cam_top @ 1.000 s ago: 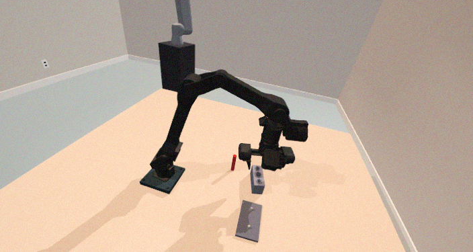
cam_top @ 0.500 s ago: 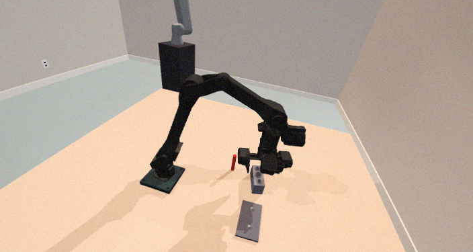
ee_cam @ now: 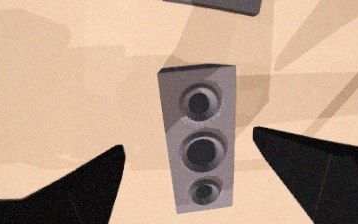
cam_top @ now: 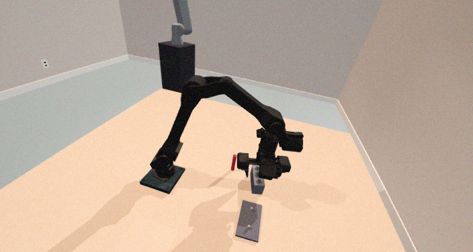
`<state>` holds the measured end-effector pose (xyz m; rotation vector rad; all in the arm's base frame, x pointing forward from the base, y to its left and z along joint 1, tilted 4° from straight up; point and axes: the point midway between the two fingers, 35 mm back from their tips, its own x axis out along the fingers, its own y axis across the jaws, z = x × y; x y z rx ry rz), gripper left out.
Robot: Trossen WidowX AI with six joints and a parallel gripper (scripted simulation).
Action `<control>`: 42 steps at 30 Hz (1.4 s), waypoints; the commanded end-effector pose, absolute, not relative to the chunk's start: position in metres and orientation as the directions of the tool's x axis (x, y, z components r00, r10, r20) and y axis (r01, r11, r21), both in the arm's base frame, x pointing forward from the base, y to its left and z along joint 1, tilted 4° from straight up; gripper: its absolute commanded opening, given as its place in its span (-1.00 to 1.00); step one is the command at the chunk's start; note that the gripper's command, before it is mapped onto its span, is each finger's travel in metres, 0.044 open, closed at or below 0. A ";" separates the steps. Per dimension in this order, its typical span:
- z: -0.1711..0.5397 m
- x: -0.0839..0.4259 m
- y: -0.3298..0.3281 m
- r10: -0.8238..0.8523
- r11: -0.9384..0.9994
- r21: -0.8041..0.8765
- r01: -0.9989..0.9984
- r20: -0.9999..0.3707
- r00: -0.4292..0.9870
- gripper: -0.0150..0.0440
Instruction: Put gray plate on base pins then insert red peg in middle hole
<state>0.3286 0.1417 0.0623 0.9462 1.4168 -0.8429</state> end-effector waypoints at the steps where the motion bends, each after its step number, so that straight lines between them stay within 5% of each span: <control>1: 0.051 0.325 0.141 0.064 0.407 0.019 0.913 -0.998 -0.008 1.00; 15: 0.032 0.324 0.142 0.064 0.407 0.019 0.913 -0.998 -0.008 1.00; 27: 0.032 0.324 0.142 0.064 0.407 0.019 0.913 -0.998 -0.008 -0.07; 42: 0.032 0.324 0.142 0.064 0.407 0.019 0.913 -0.998 -0.008 -0.47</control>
